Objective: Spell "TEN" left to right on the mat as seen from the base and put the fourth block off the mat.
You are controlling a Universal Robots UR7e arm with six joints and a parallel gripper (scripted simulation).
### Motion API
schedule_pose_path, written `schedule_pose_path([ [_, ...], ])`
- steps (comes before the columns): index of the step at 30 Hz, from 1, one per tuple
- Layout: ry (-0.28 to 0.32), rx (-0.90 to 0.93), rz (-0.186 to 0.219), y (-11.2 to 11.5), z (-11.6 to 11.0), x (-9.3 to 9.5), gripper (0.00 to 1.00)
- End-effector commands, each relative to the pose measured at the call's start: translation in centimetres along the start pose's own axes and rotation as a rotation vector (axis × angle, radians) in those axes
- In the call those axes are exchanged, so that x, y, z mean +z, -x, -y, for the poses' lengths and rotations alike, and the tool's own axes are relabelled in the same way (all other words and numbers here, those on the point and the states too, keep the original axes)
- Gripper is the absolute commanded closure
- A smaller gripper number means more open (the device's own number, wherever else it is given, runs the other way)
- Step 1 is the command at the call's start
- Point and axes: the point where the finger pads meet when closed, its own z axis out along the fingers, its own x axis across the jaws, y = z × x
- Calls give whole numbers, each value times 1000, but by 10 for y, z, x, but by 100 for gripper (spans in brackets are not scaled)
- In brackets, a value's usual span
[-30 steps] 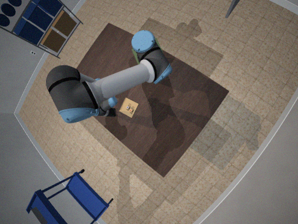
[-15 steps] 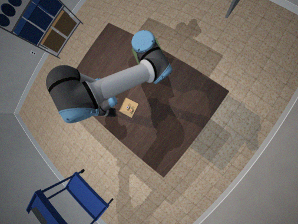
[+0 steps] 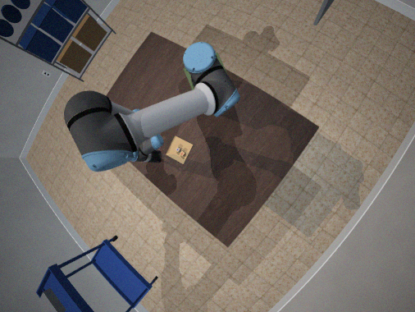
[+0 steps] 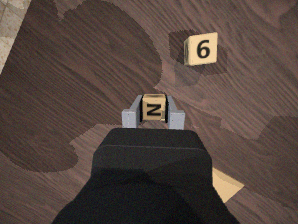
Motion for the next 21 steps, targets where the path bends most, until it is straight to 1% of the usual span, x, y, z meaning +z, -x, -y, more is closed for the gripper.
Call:
schedule_pose_path([
  [1,-1,0,1,0,1,-1,51],
  [6,-1,0,1,0,1,-2,51],
  [9,-1,0,1,0,1,-7,51],
  [13,-1,0,1,0,1,-20,51],
  [19,-1,0,1,0,0,-51,51],
  [21,-1,0,1,0,0,-51,51],
])
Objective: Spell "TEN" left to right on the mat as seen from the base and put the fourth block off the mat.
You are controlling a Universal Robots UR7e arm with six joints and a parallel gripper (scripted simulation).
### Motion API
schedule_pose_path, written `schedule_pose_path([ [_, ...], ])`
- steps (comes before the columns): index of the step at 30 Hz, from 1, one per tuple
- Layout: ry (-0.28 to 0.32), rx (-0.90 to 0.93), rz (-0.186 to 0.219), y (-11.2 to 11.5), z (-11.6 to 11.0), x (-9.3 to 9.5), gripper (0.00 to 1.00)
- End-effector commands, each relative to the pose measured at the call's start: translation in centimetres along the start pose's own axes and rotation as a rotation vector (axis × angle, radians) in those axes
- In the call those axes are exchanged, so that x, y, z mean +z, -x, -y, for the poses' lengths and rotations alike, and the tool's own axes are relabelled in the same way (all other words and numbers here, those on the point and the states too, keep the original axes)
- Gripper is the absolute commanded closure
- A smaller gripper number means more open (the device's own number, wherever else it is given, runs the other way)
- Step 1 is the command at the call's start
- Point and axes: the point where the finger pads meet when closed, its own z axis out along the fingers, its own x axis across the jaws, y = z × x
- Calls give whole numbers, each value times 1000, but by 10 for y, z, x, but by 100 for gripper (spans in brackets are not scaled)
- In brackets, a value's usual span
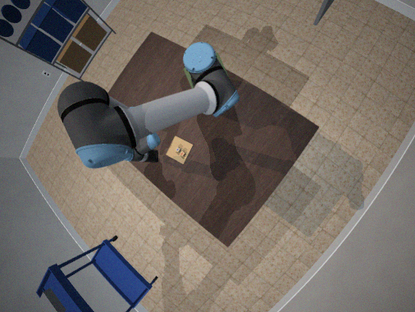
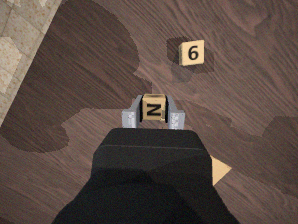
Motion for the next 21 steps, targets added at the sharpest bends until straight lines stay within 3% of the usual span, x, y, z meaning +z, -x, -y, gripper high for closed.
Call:
schedule_pose_path([
  [1,-2,0,1,0,1,-21,51],
  [10,-2,0,1,0,0,-59,51],
  [21,-2,0,1,0,0,-65,51],
])
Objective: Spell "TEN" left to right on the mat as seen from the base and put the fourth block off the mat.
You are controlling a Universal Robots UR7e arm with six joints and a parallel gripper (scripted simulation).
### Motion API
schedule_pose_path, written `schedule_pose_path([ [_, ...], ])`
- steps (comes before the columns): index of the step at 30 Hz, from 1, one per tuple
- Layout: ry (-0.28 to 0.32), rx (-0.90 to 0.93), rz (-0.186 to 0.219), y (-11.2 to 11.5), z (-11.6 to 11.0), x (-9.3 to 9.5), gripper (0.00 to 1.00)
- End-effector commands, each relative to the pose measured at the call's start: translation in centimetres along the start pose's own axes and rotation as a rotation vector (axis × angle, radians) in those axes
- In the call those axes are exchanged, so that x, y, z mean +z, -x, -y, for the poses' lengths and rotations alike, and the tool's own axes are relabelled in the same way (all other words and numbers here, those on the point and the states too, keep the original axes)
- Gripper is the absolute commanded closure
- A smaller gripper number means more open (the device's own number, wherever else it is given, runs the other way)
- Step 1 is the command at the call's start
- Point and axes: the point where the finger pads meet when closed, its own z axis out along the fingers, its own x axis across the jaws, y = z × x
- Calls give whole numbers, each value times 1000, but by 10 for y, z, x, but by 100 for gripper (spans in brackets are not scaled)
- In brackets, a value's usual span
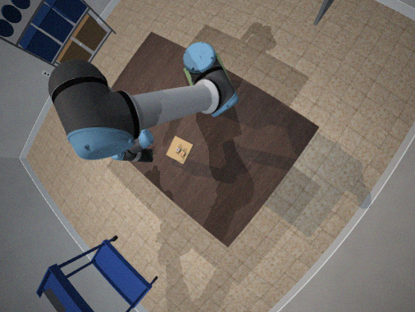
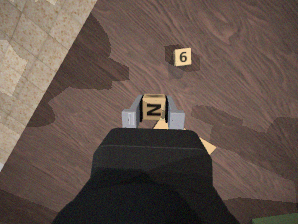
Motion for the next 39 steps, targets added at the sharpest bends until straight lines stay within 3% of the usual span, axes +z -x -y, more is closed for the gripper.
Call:
schedule_pose_path([
  [1,0,0,0,0,0,-2,51],
  [21,0,-54,0,-1,-1,-2,51],
  [30,0,-153,0,-2,-4,-2,51],
  [39,0,-365,0,-6,-11,-1,51],
])
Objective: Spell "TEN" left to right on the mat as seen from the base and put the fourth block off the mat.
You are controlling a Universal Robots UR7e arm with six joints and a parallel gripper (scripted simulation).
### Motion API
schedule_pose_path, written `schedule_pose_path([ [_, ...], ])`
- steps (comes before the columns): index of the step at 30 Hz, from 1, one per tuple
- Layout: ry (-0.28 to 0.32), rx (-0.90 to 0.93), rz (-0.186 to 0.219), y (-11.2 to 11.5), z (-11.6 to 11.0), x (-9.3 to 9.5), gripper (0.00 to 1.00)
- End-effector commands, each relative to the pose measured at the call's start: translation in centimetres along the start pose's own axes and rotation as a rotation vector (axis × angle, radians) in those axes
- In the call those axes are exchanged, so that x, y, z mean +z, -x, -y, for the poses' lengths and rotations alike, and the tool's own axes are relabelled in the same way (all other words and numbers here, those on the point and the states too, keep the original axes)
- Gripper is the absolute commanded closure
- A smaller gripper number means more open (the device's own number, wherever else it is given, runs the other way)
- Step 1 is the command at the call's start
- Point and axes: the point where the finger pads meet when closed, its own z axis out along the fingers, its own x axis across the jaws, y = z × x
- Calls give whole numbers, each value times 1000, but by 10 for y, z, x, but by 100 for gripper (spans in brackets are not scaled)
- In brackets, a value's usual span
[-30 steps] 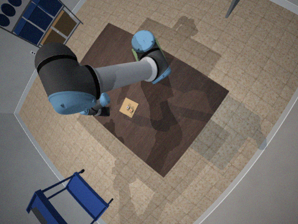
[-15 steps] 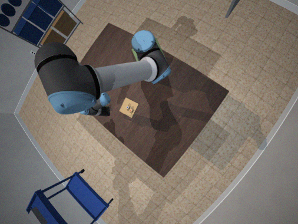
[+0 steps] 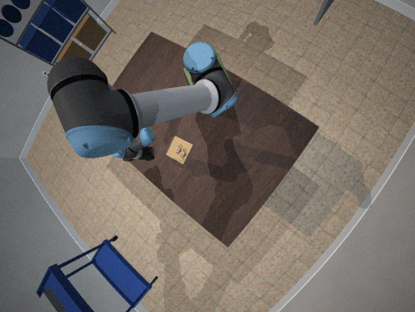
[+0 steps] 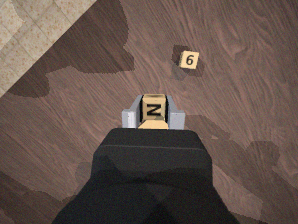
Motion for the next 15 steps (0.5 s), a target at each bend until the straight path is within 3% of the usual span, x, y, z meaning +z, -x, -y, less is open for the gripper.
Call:
schedule_pose_path([
  [1,-1,-140,0,-1,-5,0,51],
  [15,-1,-446,0,-3,-18,0,51],
])
